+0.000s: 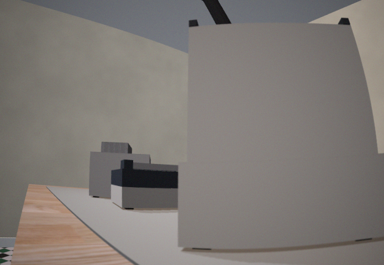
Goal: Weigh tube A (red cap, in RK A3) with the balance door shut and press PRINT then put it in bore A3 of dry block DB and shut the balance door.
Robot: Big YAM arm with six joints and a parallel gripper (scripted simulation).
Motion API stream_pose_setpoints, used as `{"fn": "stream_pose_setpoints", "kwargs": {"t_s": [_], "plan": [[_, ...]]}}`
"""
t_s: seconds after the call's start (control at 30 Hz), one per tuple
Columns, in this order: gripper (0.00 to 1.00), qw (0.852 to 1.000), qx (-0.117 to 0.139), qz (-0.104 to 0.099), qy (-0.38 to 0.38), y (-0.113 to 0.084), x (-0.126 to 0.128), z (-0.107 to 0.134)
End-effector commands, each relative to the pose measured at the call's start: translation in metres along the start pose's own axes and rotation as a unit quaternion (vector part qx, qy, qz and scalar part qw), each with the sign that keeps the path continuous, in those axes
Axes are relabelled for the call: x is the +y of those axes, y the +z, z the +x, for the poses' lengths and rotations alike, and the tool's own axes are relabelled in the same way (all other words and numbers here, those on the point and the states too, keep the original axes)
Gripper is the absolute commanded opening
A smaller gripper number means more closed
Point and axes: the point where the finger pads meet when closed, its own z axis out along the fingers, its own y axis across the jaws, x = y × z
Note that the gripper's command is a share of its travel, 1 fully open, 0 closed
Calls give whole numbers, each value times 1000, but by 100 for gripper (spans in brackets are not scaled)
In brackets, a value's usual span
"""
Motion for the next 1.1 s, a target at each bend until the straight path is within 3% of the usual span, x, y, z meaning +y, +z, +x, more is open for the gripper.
{"fn": "stream_pose_setpoints", "kwargs": {"t_s": [0.0, 1.07], "plan": [[30, 1000, -6, 0, 0, -10, 2, -8], [30, 1000, -6, 0, 0, -51, 3, -29]]}}
